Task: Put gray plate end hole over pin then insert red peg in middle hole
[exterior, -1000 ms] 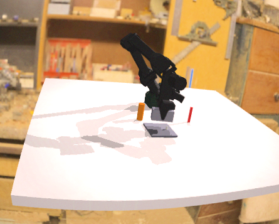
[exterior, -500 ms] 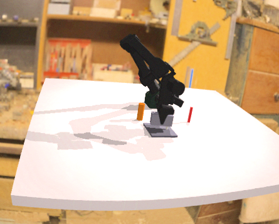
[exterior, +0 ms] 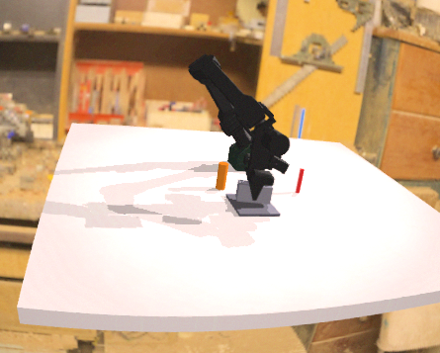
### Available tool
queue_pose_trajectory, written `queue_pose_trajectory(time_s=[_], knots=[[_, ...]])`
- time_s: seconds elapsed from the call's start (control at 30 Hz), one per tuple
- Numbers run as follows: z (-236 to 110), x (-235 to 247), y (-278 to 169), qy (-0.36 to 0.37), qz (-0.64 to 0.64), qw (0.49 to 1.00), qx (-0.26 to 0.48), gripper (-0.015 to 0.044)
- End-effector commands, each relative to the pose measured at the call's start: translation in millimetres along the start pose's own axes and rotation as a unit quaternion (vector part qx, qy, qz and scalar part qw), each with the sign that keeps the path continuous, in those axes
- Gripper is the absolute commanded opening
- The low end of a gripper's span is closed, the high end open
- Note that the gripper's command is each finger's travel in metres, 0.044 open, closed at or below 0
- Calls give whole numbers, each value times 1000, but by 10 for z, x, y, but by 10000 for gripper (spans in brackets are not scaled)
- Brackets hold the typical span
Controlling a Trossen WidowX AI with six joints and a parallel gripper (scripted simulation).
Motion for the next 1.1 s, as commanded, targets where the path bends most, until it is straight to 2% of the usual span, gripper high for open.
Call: queue_pose_trajectory(time_s=[0.0, 0.53, 0.67, 0.73, 0.9, 1.07], knots=[[-6, -6, -2, -1, 2, 1000, 0, 26], [-6, -6, -2, -1, 2, 1000, 0, 440], [-32, -10, 2, 0, 2, 1000, 0, 440], [-242, -38, 25, 0, 1, 1000, -2, 440], [-1064, -21, 26, 2, -3, 1000, 0, 440], [-1175, -18, 45, 2, -3, 1000, 1, 440]])
Point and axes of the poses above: the point midway between the two fingers, 35 mm back from their tips, its own z axis out along the fingers, its own x axis across the jaws, y = z × x, the point moved 6 cm from there along -z, back along the fingers, and after that the axes turned 8 degrees about z, right-handed, at the moved point
